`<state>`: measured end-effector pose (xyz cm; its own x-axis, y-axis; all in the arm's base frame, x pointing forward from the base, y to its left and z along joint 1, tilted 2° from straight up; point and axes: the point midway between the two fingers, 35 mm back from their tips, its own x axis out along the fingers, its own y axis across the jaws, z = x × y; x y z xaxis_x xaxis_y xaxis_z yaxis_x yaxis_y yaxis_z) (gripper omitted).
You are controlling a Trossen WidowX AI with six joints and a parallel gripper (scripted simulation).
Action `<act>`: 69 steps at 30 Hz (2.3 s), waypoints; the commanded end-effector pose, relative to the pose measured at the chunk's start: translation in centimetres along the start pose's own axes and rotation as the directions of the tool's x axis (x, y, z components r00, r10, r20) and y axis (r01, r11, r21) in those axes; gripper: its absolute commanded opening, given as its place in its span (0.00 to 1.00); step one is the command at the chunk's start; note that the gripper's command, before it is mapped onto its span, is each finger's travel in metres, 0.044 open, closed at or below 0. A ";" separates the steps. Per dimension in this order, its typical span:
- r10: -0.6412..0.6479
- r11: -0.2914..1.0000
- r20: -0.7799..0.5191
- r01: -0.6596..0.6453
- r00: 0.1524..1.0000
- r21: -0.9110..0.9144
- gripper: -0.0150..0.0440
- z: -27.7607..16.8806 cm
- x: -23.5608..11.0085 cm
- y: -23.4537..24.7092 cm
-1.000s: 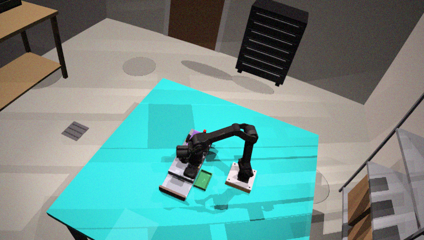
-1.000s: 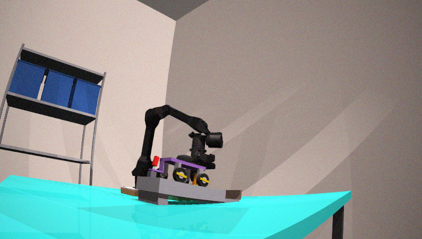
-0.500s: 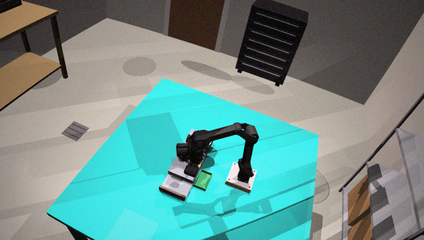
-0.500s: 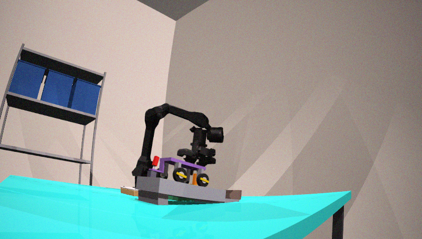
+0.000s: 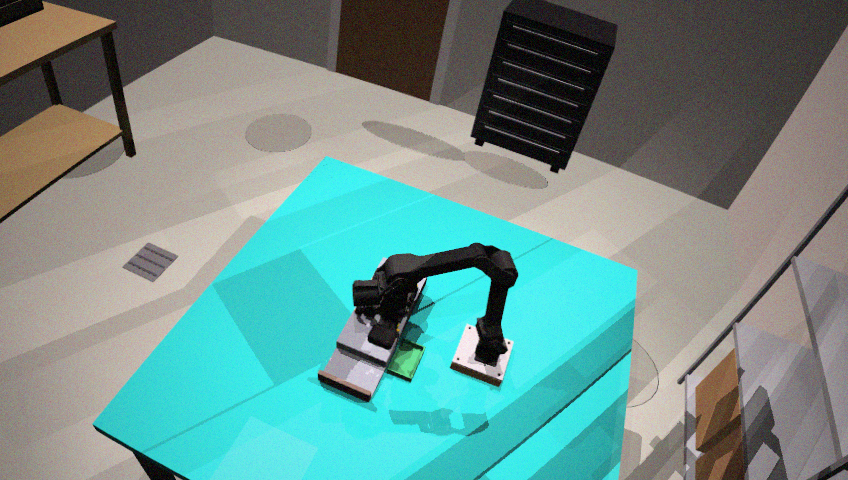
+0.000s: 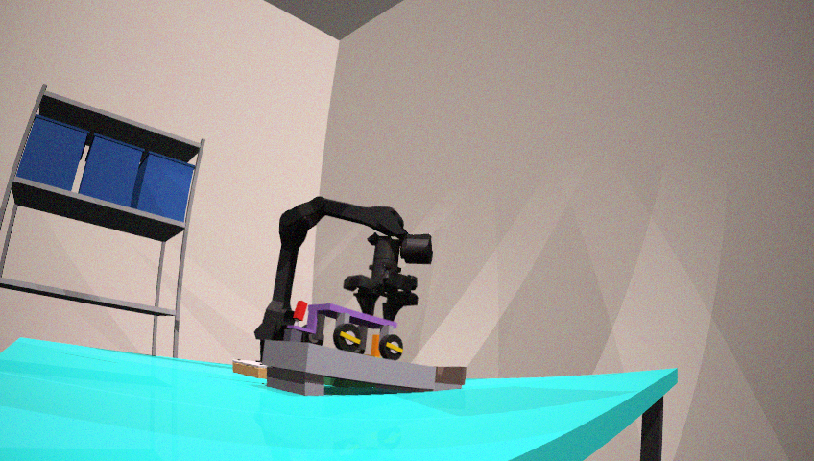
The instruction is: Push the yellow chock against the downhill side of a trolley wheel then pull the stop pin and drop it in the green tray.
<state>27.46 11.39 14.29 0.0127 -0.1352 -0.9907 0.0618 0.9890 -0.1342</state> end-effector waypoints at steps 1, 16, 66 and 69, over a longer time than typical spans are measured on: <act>0.062 0.998 0.062 -0.061 0.996 -0.020 0.62 1.1 -1.4 0.8; 0.001 0.873 0.095 0.045 0.995 -0.485 0.58 3.8 -2.2 -5.2; -0.204 0.004 0.010 0.011 0.979 -1.000 0.58 3.9 -1.7 -22.7; -0.204 0.004 0.010 0.011 0.979 -1.000 0.58 3.9 -1.3 -22.8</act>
<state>30.02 -10.98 18.90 0.0038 -0.3286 -0.9445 -0.9975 0.0648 -0.0266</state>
